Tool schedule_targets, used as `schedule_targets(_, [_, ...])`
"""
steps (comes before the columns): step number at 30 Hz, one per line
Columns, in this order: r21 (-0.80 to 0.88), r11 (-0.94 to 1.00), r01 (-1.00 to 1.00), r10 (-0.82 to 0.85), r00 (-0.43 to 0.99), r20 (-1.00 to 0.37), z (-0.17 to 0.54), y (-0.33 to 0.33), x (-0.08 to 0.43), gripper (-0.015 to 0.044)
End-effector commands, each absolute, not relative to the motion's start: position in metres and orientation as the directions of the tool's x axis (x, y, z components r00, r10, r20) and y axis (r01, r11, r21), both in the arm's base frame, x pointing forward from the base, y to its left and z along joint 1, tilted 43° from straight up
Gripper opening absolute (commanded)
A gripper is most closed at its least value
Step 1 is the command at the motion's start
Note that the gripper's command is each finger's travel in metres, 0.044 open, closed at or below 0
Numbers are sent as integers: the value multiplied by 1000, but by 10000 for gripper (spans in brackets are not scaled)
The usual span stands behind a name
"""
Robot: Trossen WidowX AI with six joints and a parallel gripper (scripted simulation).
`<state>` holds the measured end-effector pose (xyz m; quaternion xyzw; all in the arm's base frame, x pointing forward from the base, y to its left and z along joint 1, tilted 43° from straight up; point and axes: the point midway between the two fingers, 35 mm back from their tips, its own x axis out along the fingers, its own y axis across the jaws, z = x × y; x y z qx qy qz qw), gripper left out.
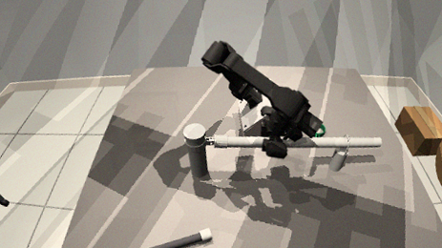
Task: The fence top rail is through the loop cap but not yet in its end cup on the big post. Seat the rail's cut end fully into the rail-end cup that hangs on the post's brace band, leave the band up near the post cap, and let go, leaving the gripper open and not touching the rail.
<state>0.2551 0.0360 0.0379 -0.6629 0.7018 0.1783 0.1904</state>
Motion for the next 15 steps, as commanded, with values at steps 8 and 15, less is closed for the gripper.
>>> schedule_targets(8, [-1, 56, -998, -864, -48, -501, 40, 36, 256, 0])
schedule_targets(15, [-1, 58, -998, -863, -49, -502, 39, 36, 255, 0])
